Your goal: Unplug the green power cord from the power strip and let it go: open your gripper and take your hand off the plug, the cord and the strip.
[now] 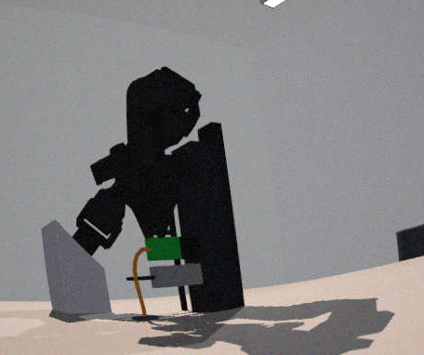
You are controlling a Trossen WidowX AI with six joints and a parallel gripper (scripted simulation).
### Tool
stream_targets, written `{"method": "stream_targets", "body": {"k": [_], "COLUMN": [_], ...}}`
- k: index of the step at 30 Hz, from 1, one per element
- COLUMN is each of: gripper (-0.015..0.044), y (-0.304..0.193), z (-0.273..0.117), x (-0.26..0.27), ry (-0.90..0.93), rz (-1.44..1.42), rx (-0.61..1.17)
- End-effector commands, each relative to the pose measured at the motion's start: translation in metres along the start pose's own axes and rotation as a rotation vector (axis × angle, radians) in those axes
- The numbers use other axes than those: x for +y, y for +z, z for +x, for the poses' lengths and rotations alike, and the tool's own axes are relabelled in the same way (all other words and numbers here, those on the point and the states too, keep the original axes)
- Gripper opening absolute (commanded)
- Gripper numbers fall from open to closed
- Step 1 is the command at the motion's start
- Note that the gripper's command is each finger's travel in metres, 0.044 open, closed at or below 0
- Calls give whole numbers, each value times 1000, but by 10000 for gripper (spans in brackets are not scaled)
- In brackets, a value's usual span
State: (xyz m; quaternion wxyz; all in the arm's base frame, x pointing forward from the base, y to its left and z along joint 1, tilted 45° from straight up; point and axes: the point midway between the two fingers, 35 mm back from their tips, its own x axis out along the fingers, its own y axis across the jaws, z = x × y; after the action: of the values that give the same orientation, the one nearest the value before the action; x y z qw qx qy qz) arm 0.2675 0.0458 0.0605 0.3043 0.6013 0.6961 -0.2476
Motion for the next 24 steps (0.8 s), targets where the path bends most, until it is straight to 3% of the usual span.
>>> {"method": "stream_targets", "body": {"k": [1,7,11,19,24], "gripper": [160,160,55,2,0], "y": [-1,-1,-1,-1,3], "z": [6,10,8,8,8], "x": [-1,-1,0,0,0], "ry": [-1,-1,-1,-1,-1], "rz": [6,6,-1,-1,-1], "rx": [7,7,0,0,0]}}
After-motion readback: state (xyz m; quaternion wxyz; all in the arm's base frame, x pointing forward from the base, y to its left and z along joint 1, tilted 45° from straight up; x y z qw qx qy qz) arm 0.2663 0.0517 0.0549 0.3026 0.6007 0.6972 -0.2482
